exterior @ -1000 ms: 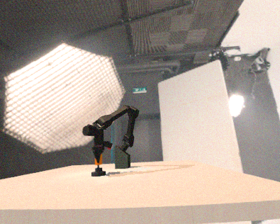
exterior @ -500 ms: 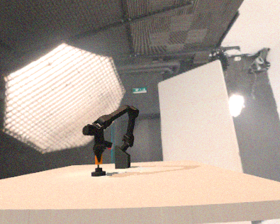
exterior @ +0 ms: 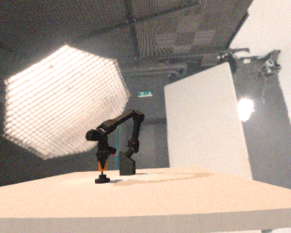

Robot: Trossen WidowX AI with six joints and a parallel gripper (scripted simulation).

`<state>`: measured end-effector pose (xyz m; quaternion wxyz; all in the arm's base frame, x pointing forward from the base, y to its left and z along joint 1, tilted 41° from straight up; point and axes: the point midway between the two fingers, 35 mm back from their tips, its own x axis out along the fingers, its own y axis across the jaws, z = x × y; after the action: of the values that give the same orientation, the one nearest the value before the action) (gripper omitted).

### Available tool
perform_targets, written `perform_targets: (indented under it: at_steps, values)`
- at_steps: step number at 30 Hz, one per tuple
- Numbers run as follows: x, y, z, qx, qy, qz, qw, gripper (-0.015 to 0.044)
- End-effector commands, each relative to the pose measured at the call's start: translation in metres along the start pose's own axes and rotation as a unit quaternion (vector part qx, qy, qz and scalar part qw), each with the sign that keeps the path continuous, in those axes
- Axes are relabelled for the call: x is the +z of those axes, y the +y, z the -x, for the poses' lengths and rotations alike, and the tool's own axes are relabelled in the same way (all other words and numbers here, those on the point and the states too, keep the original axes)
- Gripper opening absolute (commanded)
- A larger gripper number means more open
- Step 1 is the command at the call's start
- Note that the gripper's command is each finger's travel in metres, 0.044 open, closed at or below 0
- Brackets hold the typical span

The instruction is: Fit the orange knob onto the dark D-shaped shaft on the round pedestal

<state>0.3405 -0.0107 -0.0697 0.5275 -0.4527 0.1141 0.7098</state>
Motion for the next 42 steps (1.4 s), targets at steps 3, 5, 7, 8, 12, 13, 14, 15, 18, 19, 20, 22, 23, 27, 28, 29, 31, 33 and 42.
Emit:
perform_targets:
  at_steps: [3, 5, 7, 8, 12, 13, 14, 15, 18, 19, 20, 22, 23, 27, 28, 29, 31, 33, 42]
  values:
    - [-0.0008, 0.0014, -0.0006, 0.000, 0.000, 0.002, 1.000, 0.0000]
    - [-0.0005, 0.0020, -0.0003, 0.000, 0.000, 0.002, 1.000, 0.0000]
    - [0.0002, 0.0031, 0.0000, 0.000, 0.000, 0.002, 1.000, 0.0000]
    - [0.0006, 0.0037, 0.0002, 0.000, 0.000, 0.002, 1.000, 0.0000]
    - [0.0011, 0.0034, 0.0018, 0.000, 0.000, 0.002, 1.000, 0.0000]
    - [0.0011, 0.0034, 0.0023, 0.000, 0.000, 0.002, 1.000, 0.0000]
    - [0.0011, 0.0033, 0.0027, 0.000, 0.000, 0.002, 1.000, 0.0000]
    - [0.0011, 0.0030, 0.0031, 0.000, 0.000, 0.002, 1.000, 0.0000]
    - [0.0012, 0.0025, 0.0035, 0.000, 0.000, 0.002, 1.000, 0.0000]
    - [0.0011, 0.0021, 0.0035, 0.000, 0.000, 0.002, 1.000, 0.0000]
    - [0.0010, 0.0017, 0.0034, 0.000, 0.000, 0.002, 1.000, 0.0000]
    - [0.0008, 0.0008, 0.0031, 0.000, 0.000, 0.002, 1.000, 0.0000]
    - [0.0006, 0.0003, 0.0029, 0.000, 0.000, 0.002, 1.000, 0.0000]
    - [0.0002, -0.0007, 0.0009, 0.000, 0.000, 0.002, 1.000, 0.0000]
    - [0.0001, -0.0003, -0.0002, 0.000, 0.000, 0.002, 1.000, 0.0000]
    - [0.0001, -0.0002, -0.0003, 0.000, 0.000, 0.002, 1.000, 0.0000]
    - [0.0000, -0.0002, -0.0006, 0.000, 0.000, 0.002, 1.000, 0.0000]
    - [-0.0001, 0.0000, -0.0008, 0.000, 0.000, 0.002, 1.000, 0.0000]
    - [0.0007, 0.0034, -0.0025, 0.000, 0.000, 0.002, 1.000, 0.0000]
